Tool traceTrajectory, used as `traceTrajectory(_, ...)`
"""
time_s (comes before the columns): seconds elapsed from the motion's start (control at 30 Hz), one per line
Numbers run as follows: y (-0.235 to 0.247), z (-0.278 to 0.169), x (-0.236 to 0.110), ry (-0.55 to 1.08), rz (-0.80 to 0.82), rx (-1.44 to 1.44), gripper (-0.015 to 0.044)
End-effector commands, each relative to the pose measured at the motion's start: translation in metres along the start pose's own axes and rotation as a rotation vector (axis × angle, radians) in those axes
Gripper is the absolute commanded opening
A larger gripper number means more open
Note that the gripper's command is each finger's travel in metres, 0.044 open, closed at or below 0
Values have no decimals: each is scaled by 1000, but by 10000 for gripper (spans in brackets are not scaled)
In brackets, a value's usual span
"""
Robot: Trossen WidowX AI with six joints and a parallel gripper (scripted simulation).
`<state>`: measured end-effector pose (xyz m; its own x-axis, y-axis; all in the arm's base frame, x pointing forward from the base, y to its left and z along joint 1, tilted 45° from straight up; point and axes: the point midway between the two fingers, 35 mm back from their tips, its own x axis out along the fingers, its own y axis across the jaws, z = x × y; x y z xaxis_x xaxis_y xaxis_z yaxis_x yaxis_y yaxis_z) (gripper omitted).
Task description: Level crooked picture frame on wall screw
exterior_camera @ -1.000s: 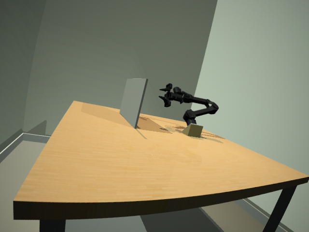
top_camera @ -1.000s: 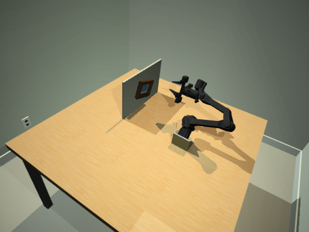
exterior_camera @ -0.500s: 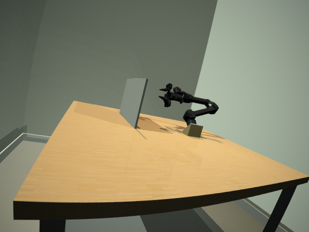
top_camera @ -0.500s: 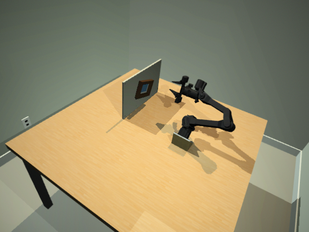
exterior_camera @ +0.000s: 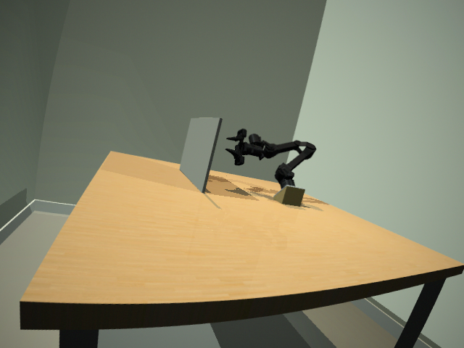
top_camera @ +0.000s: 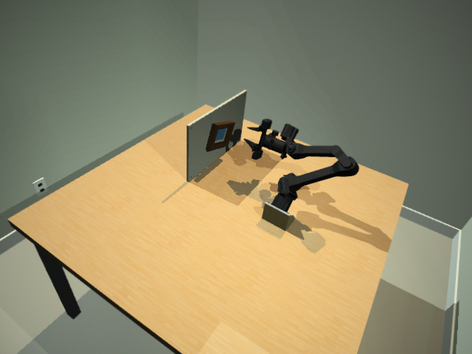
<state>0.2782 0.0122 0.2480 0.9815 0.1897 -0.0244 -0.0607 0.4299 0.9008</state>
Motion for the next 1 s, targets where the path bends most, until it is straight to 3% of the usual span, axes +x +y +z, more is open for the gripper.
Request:
traceTrajectory(0.0, -3, 1, 5, -8, 6, -8, 260)
traceTrajectory(0.57, -2, 2, 8, -8, 7, -8, 260)
traceTrajectory(0.97, -2, 2, 84, -10, 10, -7, 260)
